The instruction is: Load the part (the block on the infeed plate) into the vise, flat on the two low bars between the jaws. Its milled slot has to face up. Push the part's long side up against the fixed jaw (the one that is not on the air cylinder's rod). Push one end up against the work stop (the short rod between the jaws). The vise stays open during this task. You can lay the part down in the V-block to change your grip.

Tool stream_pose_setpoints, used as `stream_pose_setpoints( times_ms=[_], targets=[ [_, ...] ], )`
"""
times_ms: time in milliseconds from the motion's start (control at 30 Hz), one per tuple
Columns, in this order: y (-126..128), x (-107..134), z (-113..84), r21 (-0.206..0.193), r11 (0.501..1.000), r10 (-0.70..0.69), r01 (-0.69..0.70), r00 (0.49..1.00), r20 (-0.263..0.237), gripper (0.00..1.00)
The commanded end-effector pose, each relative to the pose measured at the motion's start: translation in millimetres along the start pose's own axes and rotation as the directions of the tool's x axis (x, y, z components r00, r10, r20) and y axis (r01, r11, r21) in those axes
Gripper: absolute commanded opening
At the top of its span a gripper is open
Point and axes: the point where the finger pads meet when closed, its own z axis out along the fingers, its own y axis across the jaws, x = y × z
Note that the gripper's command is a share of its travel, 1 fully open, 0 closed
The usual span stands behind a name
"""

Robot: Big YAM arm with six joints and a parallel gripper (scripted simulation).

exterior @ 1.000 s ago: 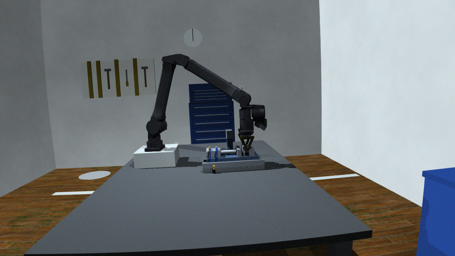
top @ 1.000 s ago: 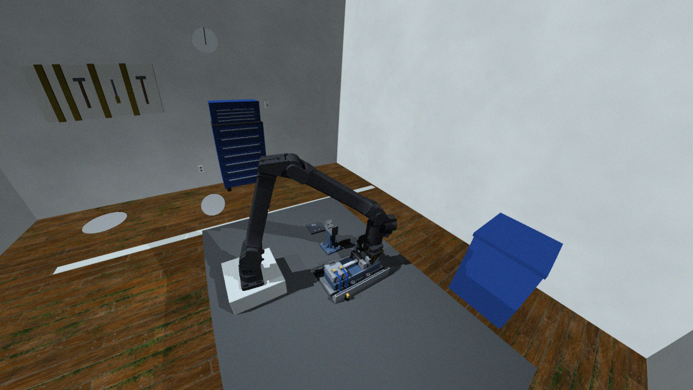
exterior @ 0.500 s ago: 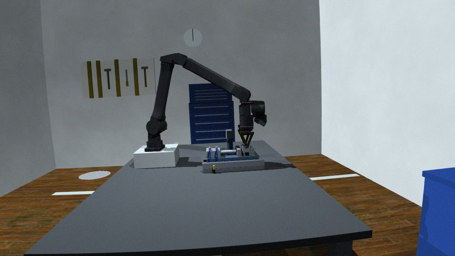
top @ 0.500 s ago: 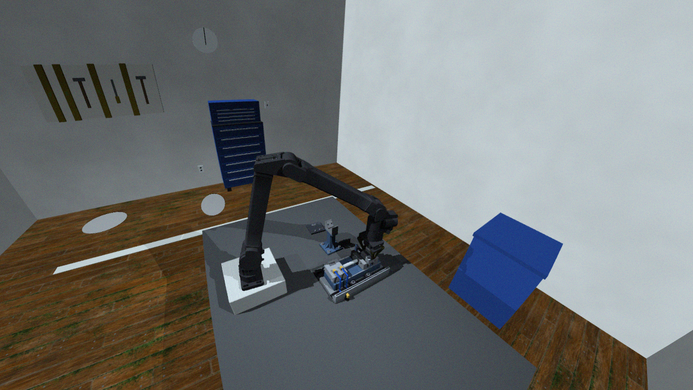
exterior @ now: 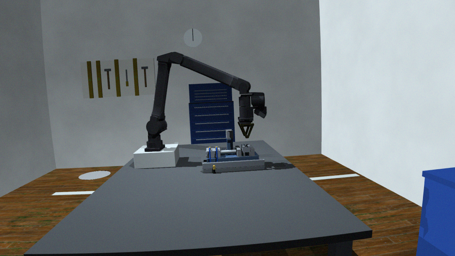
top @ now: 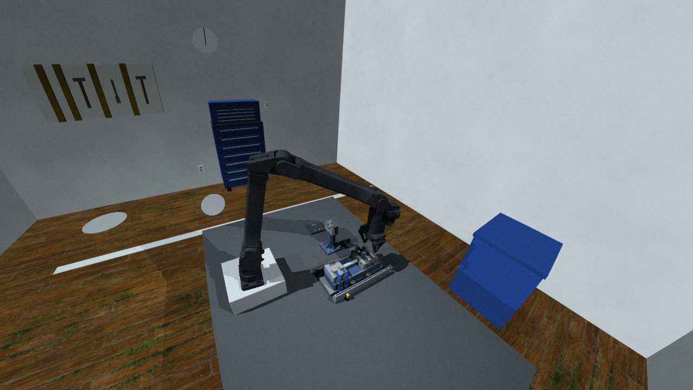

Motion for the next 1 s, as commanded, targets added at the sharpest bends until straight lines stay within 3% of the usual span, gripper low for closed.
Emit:
stream_pose_setpoints(
  times_ms=[0,67,167,200,467,500,967],
  targets=[
    [2,-21,-39.1,0.020,1.000,-0.007,0.006,0.998,0.065,0.74],
    [2,-21,-42.6,0.020,1.000,-0.007,0.005,0.998,0.065,0.74],
    [4,-15,-24.3,0.007,1.000,-0.006,0.006,1.000,0.020,0.74],
    [8,0,-13.3,-0.003,1.000,-0.006,0.006,1.000,-0.014,0.74],
    [6,-7,-22.7,0.004,1.000,-0.006,0.006,1.000,0.010,0.74],
    [6,-7,-22.7,0.004,1.000,-0.006,0.006,1.000,0.011,0.00],
    [6,-7,-22.7,0.004,1.000,-0.006,0.006,1.000,0.011,0.00]
  ],
)
